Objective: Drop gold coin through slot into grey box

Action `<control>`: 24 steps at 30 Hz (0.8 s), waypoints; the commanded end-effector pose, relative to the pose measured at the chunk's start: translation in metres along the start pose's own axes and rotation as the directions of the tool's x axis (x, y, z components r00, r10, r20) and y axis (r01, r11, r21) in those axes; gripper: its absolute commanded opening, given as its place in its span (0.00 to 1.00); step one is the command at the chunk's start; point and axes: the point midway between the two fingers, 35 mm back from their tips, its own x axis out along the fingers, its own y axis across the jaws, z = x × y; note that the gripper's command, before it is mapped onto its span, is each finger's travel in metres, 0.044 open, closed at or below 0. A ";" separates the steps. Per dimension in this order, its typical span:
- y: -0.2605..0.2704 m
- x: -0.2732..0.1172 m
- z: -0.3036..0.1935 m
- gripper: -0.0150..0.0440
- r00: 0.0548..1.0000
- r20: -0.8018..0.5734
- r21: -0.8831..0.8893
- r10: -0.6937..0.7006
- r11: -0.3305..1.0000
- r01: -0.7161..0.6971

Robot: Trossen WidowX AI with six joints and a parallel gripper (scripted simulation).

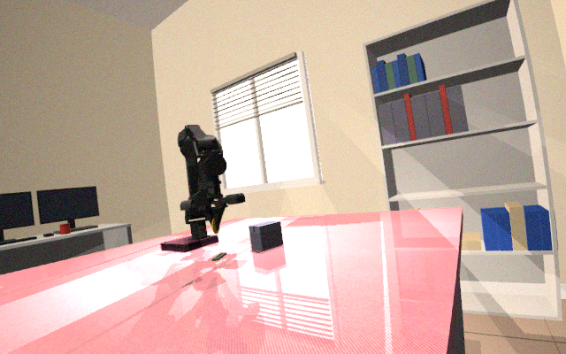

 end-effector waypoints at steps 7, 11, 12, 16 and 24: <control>-0.002 -0.024 -0.001 0.25 1.000 0.012 -0.011 -0.006 1.000 0.006; -0.003 -0.024 -0.002 0.25 1.000 0.012 0.073 -0.006 0.997 0.005; -0.003 -0.024 -0.002 0.25 1.000 0.012 0.108 -0.006 0.994 0.004; -0.005 -0.024 -0.004 0.25 1.000 0.012 0.242 -0.006 0.970 0.003; -0.007 -0.024 -0.006 0.25 1.000 0.012 0.496 -0.006 0.869 -0.001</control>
